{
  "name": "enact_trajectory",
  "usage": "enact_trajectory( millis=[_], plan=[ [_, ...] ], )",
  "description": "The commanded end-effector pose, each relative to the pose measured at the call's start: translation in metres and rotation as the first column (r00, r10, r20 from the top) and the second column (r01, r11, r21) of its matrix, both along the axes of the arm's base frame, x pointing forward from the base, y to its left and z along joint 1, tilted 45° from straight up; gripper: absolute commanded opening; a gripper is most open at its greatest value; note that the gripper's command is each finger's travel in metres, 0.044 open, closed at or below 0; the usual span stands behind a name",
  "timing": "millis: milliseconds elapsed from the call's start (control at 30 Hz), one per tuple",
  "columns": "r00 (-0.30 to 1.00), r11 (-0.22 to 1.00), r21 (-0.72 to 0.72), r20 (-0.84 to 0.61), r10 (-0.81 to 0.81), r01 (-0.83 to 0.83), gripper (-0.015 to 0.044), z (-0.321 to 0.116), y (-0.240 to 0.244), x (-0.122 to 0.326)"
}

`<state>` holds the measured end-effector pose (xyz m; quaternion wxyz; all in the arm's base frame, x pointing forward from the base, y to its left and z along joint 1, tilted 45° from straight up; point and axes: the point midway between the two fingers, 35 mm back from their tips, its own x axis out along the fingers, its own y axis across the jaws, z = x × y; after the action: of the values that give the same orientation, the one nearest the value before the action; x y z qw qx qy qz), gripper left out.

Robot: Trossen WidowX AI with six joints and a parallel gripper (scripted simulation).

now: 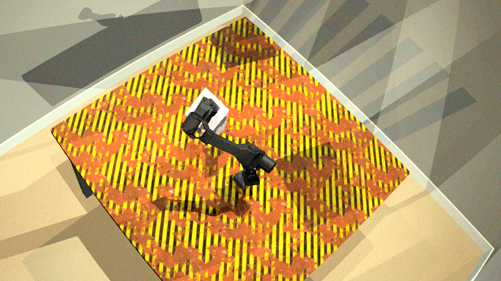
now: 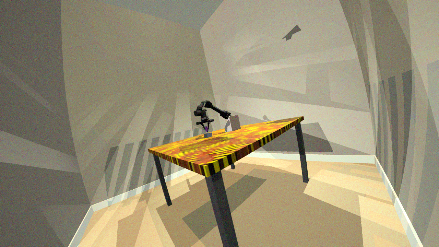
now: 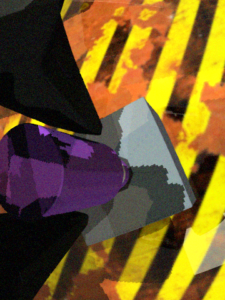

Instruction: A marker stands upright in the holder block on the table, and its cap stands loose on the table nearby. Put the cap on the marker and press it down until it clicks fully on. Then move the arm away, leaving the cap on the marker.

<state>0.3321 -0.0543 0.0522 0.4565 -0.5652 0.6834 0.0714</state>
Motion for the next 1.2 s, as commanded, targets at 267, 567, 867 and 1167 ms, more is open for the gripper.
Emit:
enact_trajectory(
  millis=[267,567,867,1167],
  plan=[
    [1.0,1.0,0.0,0.0,0.0,0.0,0.044,0.0,0.0,0.0],
    [1.0,1.0,0.004,-0.001,0.0,0.0,0.044,0.052,0.054,-0.004],
    [0.969,0.984,0.032,0.172,-0.176,0.173,0.0335,0.051,0.051,-0.004],
    [0.537,0.767,0.279,0.578,-0.614,0.578,0.0099,0.047,0.045,-0.002]
  ],
)
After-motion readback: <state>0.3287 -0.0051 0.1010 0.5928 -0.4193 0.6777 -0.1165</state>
